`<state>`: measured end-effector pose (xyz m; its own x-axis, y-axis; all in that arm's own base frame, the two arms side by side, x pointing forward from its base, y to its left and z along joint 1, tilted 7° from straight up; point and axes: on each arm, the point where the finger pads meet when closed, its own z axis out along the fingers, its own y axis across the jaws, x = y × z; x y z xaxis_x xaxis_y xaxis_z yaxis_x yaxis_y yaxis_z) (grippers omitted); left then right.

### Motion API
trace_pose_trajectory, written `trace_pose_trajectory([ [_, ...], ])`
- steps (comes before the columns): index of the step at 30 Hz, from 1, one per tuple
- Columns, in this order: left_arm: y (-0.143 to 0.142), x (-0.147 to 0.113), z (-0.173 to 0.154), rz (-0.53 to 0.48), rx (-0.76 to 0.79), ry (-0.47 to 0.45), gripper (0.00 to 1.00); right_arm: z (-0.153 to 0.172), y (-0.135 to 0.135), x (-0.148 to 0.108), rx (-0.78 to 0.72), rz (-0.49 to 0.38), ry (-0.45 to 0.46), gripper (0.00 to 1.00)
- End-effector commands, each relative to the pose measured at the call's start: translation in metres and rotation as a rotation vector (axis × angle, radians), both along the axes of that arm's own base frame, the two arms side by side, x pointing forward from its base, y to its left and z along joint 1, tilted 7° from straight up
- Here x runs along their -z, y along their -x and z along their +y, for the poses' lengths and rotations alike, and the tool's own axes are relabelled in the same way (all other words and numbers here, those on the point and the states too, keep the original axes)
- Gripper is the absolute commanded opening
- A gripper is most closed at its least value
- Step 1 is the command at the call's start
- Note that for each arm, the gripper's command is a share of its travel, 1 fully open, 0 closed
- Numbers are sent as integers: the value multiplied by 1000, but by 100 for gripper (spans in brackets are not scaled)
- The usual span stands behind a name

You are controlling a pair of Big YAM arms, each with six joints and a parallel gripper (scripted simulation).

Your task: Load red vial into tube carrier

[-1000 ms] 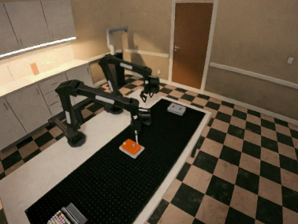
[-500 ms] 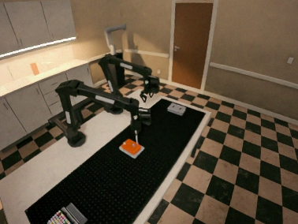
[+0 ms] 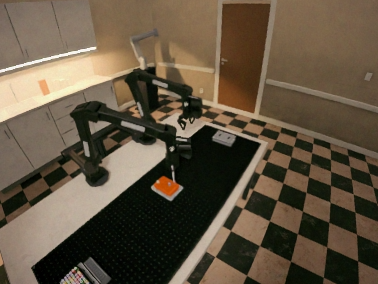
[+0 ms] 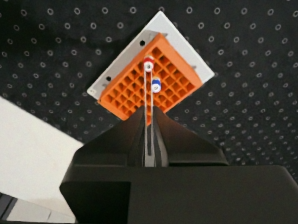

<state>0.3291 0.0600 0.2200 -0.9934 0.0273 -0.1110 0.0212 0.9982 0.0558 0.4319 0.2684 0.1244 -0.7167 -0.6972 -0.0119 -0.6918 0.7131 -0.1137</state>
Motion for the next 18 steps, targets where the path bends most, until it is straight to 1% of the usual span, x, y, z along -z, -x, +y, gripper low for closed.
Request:
trace_pose_trajectory([
  [1,-18,-20,3,-32,11,-6,100,5,-17,-9,1,-27,-14,7],
  [18,-18,-20,3,-32,11,-6,100,7,-21,-13,1,-36,-20,7],
])
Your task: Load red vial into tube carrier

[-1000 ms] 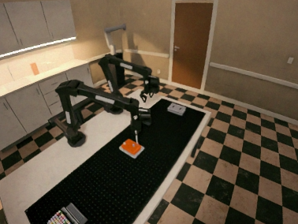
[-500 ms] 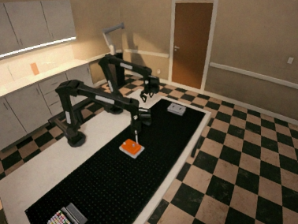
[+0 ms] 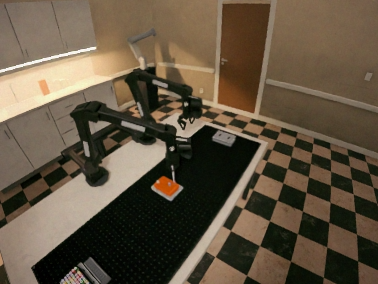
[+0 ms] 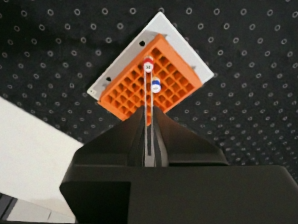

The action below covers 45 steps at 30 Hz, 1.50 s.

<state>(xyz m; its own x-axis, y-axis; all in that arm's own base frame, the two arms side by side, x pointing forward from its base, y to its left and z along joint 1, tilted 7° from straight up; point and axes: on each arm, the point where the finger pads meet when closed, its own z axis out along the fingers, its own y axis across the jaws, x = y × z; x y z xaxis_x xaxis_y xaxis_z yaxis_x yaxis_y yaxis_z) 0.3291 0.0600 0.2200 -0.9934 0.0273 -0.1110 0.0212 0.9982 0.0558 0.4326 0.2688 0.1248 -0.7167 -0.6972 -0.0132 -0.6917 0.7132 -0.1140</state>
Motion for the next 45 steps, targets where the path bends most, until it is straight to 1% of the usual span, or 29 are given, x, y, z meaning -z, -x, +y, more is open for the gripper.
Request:
trace_pose_trajectory([
  [1,-18,-20,3,-32,11,-6,100,3,-14,-5,1,-18,-8,7],
  [9,-18,-20,3,-32,11,-6,100,2,-13,-6,1,-19,-8,7],
  [12,-18,-20,3,-32,11,-6,100,6,-17,-25,0,-41,-24,7],
  [15,-18,-20,3,-32,11,-6,100,7,-16,-33,0,-52,-31,7],
  [17,-18,-20,3,-32,11,-6,100,7,-16,-33,0,-52,-31,7],
  [18,-18,-20,3,-32,11,-6,100,7,-15,-20,0,-30,-16,7],
  [20,-18,-20,3,-32,11,-6,100,5,-11,-20,0,-24,-12,7],
  [22,-18,-20,3,-32,11,-6,100,8,-15,-31,0,-44,-25,7],
  [24,-18,-20,3,-32,11,-6,100,9,-14,-37,0,-52,-31,7],
  [28,-18,-20,3,-32,11,-6,100,10,-14,-35,0,-43,-25,7],
  [29,-18,-20,3,-32,11,-6,100,-3,-7,-25,47,-27,-15,7],
  [30,-18,-20,3,-32,11,-6,100,-10,-2,-21,76,-20,-11,7],
  [32,-18,-20,3,-32,11,-6,100,-12,-4,-20,129,-26,-16,7],
  [34,-18,-20,3,-32,11,-6,100,-12,-4,-20,129,-26,-16,7],
  [35,-18,-20,3,-32,11,-6,100,-14,-4,-4,155,-1,2,7],
  [39,-18,-20,3,-32,11,-6,100,-20,-5,-24,261,-42,-35,7],
  [41,-18,-20,3,-32,11,-6,100,-23,-6,-24,314,-48,-42,7],
  [45,-18,-20,3,-32,11,-6,100,-29,-7,-14,420,-40,-40,7],
])
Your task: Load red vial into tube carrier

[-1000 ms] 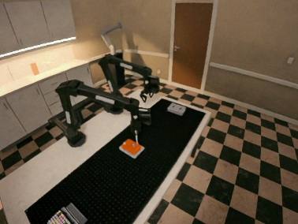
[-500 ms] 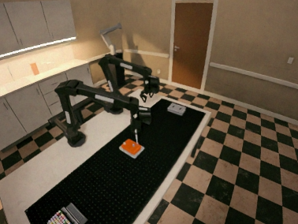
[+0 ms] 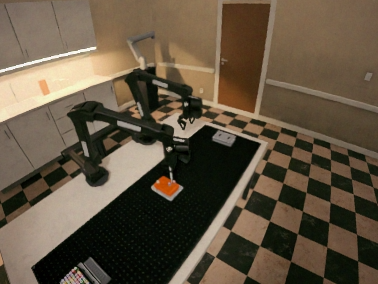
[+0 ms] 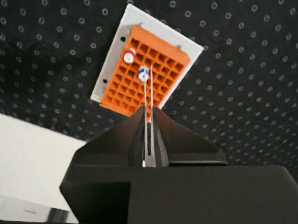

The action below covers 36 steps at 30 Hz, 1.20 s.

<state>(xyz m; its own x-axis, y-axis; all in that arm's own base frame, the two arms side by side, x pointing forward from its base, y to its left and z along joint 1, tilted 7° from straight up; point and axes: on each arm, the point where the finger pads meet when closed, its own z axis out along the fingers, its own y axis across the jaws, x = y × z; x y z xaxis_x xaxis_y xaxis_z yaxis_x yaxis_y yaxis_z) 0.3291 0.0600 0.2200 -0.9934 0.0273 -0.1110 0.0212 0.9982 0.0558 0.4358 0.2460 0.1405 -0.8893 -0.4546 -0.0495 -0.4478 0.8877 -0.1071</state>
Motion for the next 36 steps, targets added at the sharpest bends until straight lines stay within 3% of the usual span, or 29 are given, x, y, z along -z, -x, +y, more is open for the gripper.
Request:
trace_pose_trajectory([
  [1,-18,-20,3,-32,11,-6,100,-8,-3,-2,148,-19,-17,7],
  [6,-18,-20,3,-32,11,-6,100,-13,-3,-9,227,-36,-36,7],
  [7,-18,-20,3,-32,11,-6,100,-8,-1,10,240,-6,-16,7],
  [8,-18,-20,3,-32,11,-6,100,-13,-3,10,275,-8,-20,7],
  [12,-18,-20,3,-32,11,-6,100,-23,-3,-10,386,-42,-52,7],
  [15,-18,-20,3,-32,11,-6,100,-28,-5,-4,466,-41,-56,7],
  [23,-18,-20,3,-32,11,-6,100,-38,-5,-11,471,-45,-66,7],
  [24,-18,-20,3,-32,11,-6,100,-32,-2,8,455,-14,-40,7],
  [29,-18,-20,3,-32,11,-6,100,-48,-5,-11,449,-40,-63,7],
  [36,-18,-20,3,-32,11,-6,100,-60,-6,-9,449,-32,-60,7],
])
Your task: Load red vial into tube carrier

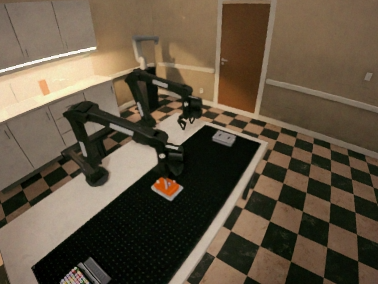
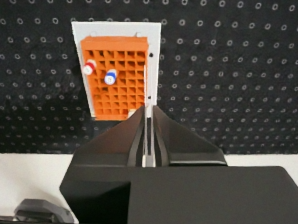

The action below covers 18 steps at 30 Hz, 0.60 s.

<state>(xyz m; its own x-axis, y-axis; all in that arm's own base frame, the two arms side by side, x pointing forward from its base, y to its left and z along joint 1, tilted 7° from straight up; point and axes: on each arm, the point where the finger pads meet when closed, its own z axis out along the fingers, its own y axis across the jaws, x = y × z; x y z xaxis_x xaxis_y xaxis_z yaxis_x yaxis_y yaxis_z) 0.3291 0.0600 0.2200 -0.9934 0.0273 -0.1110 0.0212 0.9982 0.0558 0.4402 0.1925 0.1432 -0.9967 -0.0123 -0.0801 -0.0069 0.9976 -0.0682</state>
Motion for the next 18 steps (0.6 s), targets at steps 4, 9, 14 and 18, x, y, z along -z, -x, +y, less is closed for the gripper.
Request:
trace_pose_trajectory([
  [4,-18,-20,3,-32,11,-6,100,-9,-2,-9,-9,-21,-15,7],
  [9,-18,-20,3,-32,11,-6,100,-18,-2,-6,-9,-11,-10,7],
  [14,-18,-20,3,-32,11,-6,100,-26,-3,-2,-9,-6,-9,7],
  [18,-18,-20,3,-32,11,-6,100,-33,-3,-10,-9,-17,-14,7],
])
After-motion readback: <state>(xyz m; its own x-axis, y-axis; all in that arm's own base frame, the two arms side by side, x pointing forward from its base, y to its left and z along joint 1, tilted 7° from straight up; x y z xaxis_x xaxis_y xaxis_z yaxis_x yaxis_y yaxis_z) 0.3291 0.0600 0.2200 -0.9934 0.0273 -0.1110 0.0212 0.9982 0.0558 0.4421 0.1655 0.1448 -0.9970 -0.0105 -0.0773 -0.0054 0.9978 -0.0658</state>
